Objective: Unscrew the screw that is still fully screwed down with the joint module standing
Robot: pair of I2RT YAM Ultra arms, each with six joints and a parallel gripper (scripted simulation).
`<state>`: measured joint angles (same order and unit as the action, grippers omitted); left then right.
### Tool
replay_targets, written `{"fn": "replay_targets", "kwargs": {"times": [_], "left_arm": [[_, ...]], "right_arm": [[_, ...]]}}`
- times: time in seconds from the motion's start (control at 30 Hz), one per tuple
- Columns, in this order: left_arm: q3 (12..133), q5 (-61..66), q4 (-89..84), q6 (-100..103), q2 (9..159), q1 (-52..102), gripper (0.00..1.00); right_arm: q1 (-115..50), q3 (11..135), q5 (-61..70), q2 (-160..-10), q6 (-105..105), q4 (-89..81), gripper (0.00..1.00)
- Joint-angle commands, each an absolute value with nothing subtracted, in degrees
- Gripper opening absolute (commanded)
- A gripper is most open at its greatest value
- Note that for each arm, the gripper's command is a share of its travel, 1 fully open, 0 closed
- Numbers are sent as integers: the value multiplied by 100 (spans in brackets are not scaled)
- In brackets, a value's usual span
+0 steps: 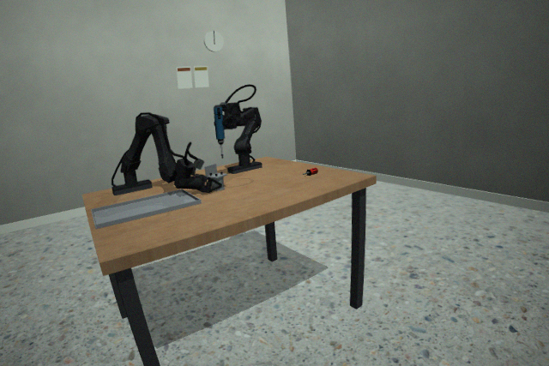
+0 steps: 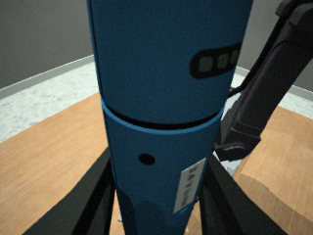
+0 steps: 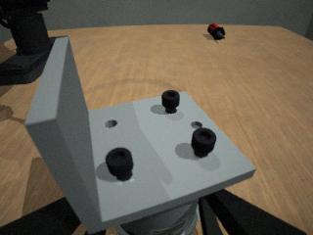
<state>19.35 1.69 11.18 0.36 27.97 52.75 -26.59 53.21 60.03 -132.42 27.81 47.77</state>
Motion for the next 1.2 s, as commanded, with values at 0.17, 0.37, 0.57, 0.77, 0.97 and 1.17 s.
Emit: {"fn": "replay_targets", "kwargs": {"times": [0.17,0.37,0.57,0.77,0.97,1.17], "left_arm": [[2035,219,1486,66,2472,5211,42],[1971,216,1476,61,2477,5210,42],[1977,220,1466,54,2451,5208,42],[1985,221,1464,54,2435,5208,42],[2159,222,1341,54,2425,5208,42],[2314,221,1176,53,2414,5209,42]], "right_arm": [[-2614,5310,6075,-13052,2740,4796,59],[-2614,5310,6075,-13052,2740,4796,59],[-2614,5310,6075,-13052,2740,4796,59],[-2614,5310,6075,-13052,2740,4796,59],[-2614,5310,6075,-13052,2740,4796,59],[-2614,5310,6075,-13052,2740,4796,59]]}}
